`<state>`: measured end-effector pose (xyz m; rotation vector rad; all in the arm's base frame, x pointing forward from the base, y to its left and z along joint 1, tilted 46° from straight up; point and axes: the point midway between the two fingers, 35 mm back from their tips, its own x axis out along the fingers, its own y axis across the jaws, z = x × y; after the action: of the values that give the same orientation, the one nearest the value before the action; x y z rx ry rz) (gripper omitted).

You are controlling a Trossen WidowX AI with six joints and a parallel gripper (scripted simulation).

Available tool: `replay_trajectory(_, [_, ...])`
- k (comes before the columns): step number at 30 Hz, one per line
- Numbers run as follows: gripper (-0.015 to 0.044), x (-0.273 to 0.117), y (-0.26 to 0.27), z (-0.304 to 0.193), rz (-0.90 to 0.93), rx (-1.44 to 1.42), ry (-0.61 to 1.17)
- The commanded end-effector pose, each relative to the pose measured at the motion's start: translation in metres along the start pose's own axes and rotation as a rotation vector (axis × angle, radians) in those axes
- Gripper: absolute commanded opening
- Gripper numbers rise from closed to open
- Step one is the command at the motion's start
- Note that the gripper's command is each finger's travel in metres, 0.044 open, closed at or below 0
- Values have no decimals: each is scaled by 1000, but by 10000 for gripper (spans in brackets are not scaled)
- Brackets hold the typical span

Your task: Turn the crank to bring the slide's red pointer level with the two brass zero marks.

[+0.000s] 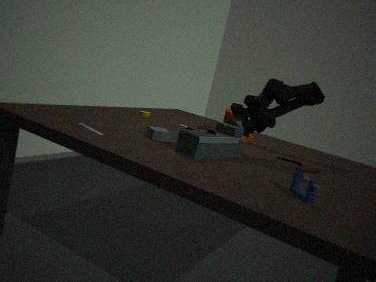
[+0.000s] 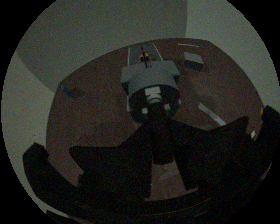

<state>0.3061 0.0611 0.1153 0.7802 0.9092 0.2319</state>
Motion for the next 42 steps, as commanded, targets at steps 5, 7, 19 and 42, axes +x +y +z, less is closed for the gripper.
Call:
replay_trajectory(5, [0, 0, -11, 0, -20, 13, -8])
replay_trajectory(7, [0, 0, -11, 0, -20, 13, -8])
replay_trajectory(19, [0, 1, -14, -1, -20, 13, -8])
replay_trajectory(42, [0, 2, -19, -3, -20, 13, -8])
